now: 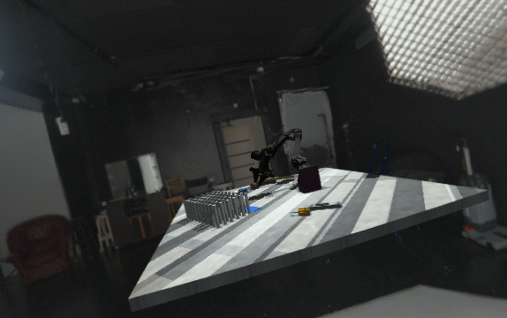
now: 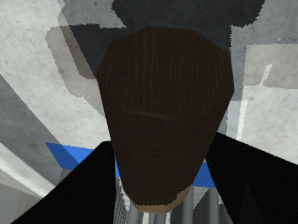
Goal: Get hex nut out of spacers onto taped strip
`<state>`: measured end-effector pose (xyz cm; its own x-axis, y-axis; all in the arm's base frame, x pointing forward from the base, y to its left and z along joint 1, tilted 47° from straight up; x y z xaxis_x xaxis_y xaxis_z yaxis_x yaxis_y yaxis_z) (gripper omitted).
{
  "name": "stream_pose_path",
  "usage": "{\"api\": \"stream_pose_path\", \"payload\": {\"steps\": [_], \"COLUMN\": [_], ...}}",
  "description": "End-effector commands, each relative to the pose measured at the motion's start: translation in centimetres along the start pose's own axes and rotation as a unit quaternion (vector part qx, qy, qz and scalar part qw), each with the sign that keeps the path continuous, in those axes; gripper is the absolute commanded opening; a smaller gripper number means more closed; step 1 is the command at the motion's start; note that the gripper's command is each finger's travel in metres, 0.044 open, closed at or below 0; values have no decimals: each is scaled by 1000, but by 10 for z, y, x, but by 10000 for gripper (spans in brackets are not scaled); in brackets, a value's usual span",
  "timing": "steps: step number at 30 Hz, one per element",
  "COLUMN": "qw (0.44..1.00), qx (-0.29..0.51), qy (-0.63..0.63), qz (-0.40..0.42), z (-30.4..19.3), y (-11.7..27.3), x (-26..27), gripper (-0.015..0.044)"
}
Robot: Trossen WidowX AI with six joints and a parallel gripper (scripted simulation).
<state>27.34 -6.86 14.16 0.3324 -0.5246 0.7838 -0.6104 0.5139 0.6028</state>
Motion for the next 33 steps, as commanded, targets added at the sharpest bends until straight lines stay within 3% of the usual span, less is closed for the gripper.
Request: {"api": "stream_pose_path", "payload": {"steps": [1,18,33], "qw": [1000,1000,998], "qx": [5,8,-38], "qy": [-4,0,-11], "qz": [3,13,-47], "z": [-14,-47,-1], "y": [15,80,50], "x": [6,15,26], "gripper": [0,0,0]}}
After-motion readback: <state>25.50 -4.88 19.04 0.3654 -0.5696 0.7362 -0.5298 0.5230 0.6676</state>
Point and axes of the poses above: the point midway between the two fingers, 35 mm back from their tips, its own y axis back along the fingers, its own x axis across the jaws, z = x × y, the point moved 2 cm from there along y, back along the fingers, and after that the axes turned 15 degrees about -y, right-handed, at the moved point
